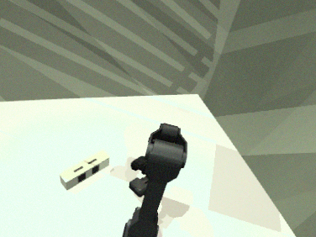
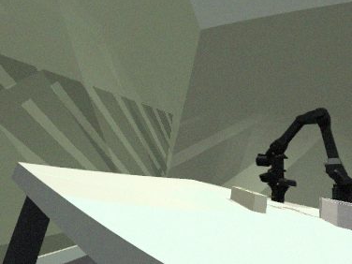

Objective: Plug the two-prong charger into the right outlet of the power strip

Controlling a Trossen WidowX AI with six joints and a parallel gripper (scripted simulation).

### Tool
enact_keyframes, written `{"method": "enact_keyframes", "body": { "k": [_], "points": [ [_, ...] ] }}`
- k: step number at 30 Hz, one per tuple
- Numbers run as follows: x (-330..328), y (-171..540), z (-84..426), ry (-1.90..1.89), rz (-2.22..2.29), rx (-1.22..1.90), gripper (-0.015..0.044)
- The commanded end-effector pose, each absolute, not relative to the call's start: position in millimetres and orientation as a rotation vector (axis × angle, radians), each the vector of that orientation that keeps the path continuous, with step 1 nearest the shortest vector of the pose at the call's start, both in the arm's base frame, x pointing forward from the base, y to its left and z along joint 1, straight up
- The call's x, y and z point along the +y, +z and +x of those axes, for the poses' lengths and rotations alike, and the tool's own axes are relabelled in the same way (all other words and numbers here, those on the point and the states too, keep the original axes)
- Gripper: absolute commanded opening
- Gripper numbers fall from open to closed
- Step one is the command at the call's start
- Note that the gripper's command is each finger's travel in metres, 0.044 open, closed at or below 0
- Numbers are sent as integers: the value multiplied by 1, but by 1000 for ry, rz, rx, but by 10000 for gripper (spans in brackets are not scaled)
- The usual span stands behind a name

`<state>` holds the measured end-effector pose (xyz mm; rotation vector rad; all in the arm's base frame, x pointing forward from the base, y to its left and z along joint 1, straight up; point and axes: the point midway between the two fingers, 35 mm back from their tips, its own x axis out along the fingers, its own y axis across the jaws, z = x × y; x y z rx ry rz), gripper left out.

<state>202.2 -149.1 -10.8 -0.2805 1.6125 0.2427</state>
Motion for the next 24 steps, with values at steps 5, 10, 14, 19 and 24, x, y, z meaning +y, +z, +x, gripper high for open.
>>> {"method": "enact_keyframes", "body": {
  "k": [5, 10, 14, 19, 24],
  "points": [
    [-149, 19, 199, 242, -289, 1611, 0],
    [-147, 19, 201, 242, -289, 1611, 0],
    [-142, 17, 206, 243, -290, 1610, 0],
    [-134, 14, 213, 245, -291, 1608, 0],
    [-127, 11, 219, 247, -292, 1606, 0]
  ]
}}
